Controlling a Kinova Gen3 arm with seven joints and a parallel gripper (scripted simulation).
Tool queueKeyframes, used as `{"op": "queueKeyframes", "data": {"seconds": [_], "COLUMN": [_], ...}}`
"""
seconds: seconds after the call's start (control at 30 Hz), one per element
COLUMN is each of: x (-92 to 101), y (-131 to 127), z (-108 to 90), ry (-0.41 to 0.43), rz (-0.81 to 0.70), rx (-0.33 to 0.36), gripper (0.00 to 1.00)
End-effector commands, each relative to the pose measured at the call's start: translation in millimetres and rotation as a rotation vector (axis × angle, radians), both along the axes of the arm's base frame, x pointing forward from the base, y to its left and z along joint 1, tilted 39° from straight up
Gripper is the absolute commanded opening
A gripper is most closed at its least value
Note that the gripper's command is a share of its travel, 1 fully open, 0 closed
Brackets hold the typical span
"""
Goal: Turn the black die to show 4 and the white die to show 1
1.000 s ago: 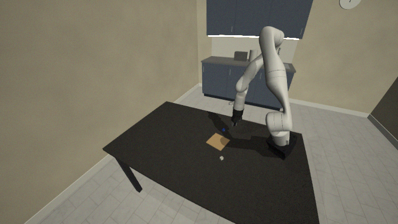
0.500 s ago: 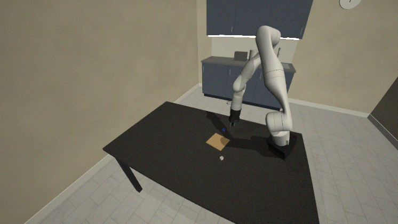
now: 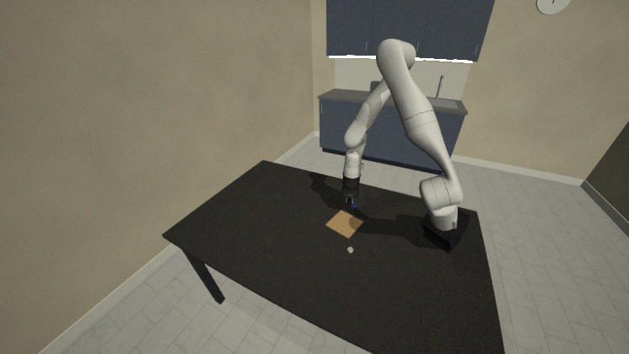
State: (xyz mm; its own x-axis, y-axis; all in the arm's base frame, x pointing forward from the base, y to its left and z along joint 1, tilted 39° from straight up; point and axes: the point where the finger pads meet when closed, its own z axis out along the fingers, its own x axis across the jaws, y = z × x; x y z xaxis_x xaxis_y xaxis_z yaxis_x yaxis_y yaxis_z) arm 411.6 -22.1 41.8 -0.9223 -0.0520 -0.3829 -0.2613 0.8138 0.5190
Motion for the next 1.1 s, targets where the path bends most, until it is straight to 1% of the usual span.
{"op": "queueKeyframes", "data": {"seconds": [0.0,0.13,0.27,0.8,1.07], "x": [12.5,20.5,23.5,23.9,25.4], "y": [16.2,32.7,40.0,40.8,43.6], "z": [16.6,30.7,36.7,37.2,33.2], "ry": [0.018,0.059,0.076,0.078,0.083], "rz": [-0.014,-0.076,-0.101,-0.104,-0.105], "rx": [-0.014,0.014,0.026,0.027,0.023], "gripper": [0.40,0.40,0.40,0.40,0.40]}}
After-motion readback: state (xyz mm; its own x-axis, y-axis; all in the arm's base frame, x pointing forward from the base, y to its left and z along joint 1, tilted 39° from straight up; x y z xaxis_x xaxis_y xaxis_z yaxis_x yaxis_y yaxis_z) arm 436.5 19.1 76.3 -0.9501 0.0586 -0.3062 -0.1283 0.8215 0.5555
